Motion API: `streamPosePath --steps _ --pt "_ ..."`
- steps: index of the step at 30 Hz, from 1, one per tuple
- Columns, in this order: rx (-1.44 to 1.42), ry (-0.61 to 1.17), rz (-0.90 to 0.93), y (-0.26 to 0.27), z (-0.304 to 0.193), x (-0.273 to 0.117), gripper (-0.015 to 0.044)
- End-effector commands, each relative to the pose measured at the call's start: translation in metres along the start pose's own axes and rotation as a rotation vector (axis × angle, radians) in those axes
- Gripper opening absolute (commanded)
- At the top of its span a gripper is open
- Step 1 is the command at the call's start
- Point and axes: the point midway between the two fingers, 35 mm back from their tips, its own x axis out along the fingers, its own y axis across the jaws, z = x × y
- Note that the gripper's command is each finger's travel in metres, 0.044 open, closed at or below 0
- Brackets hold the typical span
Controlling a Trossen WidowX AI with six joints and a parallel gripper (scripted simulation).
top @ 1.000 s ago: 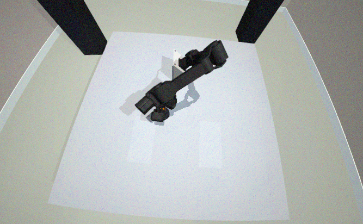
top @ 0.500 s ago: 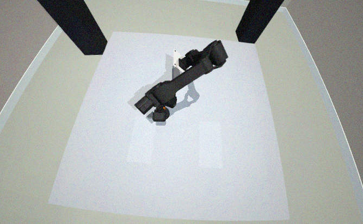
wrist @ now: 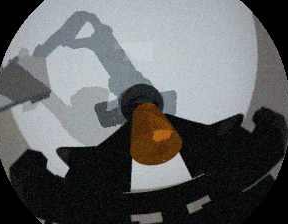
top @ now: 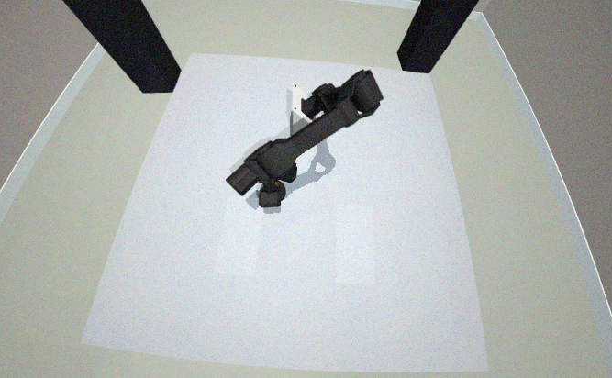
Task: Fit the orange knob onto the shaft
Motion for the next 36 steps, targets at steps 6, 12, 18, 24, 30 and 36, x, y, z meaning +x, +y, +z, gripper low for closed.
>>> streamPosePath --steps 6,12,18,24,30,36 --pt "-0.006 0.003 -0.005 -0.0002 -0.0004 -0.0007 0.0000" --pt "-0.006 0.003 -0.005 0.0012 -0.0001 0.0010 0.0000" --pt "-0.005 0.003 -0.005 0.0045 0.0017 0.0008 0.0000" --pt "-0.006 0.003 -0.005 0.0045 0.0017 0.0032 0.0000" --pt "-0.006 0.003 -0.005 0.0032 0.0009 0.0026 0.0000" --pt "-0.006 0.003 -0.005 0.0032 0.0009 0.0026 0.0000"
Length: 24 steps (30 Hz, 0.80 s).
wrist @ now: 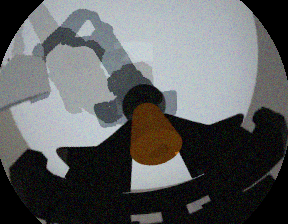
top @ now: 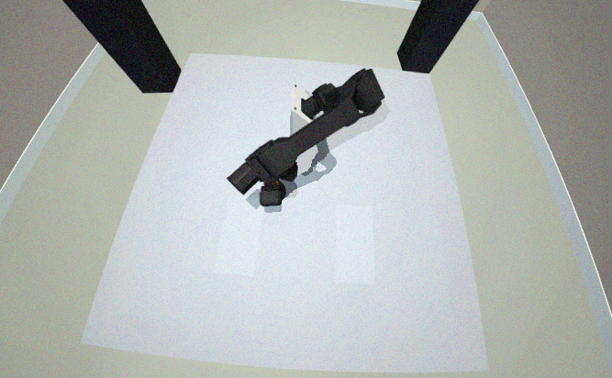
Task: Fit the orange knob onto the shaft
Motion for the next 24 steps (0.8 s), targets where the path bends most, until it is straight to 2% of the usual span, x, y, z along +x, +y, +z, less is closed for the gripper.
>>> streamPosePath --steps 1,8,15,24 --pt "-0.001 0.001 -0.003 -0.0014 -0.0005 -0.0004 0.0000" --pt "-0.011 0.002 -0.003 -0.0031 -0.0013 -0.0051 0.0000" --pt "-0.211 0.002 -0.003 -0.0059 -0.0028 -0.0057 0.0000" --pt "-0.211 0.002 -0.003 -0.0055 -0.0019 -0.0039 0.0000"
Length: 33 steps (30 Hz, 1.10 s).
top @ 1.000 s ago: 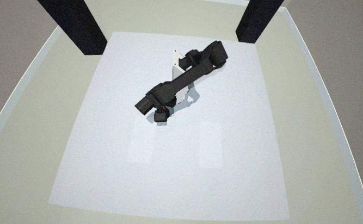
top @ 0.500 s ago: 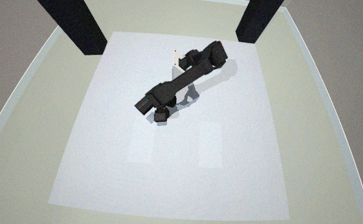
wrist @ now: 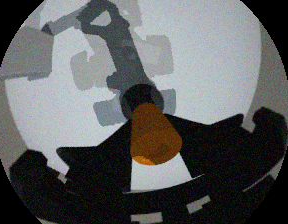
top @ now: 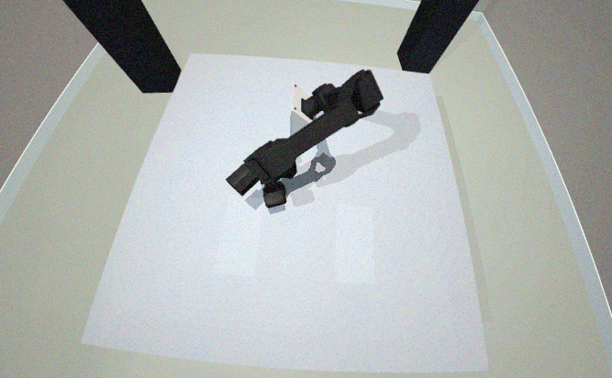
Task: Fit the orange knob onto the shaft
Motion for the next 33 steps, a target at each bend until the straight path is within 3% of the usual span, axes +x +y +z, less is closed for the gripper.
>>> streamPosePath --steps 1,33 --pt "-0.010 0.006 -0.005 -0.0011 -0.0009 -0.0010 0.0000" --pt "-0.009 0.006 -0.005 0.0015 0.0008 -0.0011 0.0000"
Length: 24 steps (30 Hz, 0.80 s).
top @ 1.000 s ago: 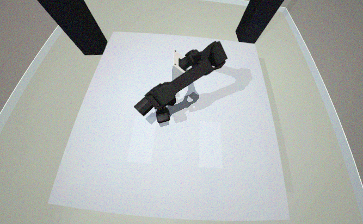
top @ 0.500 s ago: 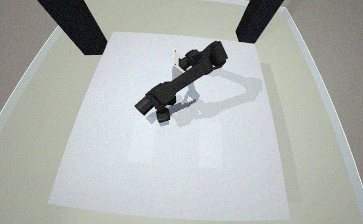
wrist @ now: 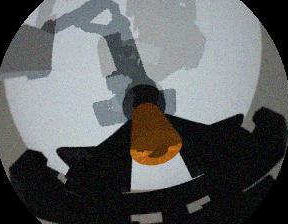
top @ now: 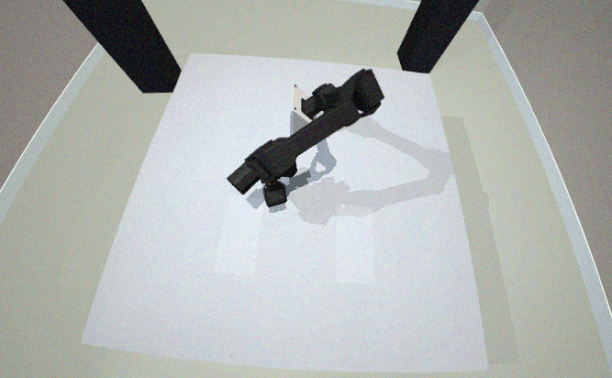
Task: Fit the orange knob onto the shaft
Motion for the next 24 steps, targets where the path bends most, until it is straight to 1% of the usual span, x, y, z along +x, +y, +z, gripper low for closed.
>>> streamPosePath --steps 1,4,10,24 --pt "-0.003 0.003 -0.003 -0.0017 -0.0008 -0.0038 0.0000" --pt "-0.029 0.003 -0.003 -0.0017 -0.0006 -0.0046 0.0000" --pt "-0.212 0.003 -0.002 -0.0037 -0.0024 -0.0043 0.0000" --pt "-0.212 0.003 -0.002 -0.0039 -0.0022 -0.0035 0.0000"
